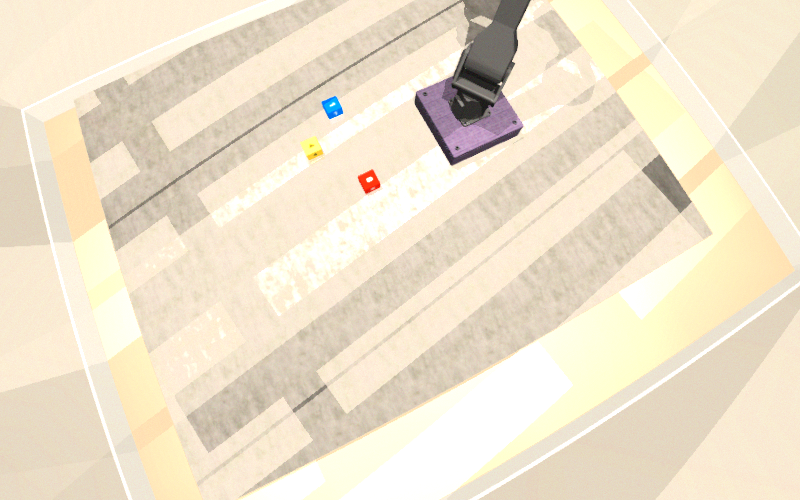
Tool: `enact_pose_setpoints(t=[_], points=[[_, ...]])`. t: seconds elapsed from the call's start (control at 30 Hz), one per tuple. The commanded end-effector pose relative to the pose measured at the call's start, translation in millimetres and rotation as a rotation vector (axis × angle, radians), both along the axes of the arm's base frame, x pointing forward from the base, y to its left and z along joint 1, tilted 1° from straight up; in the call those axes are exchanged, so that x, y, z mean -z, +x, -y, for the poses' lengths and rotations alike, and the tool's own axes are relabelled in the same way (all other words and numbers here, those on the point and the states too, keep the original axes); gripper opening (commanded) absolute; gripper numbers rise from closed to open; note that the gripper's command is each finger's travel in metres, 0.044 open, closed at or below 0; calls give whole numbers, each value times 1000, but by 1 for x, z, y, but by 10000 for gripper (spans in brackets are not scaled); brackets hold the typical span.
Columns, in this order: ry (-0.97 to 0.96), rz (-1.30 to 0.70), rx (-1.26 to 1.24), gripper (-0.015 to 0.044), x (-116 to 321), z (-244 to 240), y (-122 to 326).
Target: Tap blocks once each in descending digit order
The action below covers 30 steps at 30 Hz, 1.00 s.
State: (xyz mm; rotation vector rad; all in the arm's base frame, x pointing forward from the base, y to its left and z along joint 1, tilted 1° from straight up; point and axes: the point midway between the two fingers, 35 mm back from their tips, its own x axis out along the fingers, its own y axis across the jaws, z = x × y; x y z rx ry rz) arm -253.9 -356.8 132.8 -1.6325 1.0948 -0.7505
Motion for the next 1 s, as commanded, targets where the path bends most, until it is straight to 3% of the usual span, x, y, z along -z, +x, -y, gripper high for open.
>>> enact_pose_setpoints(t=[0.0, 0.1, 0.3, 0.5, 0.73, 0.97], points=[[6, 11, 5, 400, -1, 1, 0], [100, 151, 15, 400, -4, 26, 19], [376, 411, -54, 400, 0, 85, 113], [695, 574, -80, 400, 10, 108, 221], [1050, 631, -42, 400, 21, 88, 335], [1372, 558, 77, 400, 31, 25, 433]])
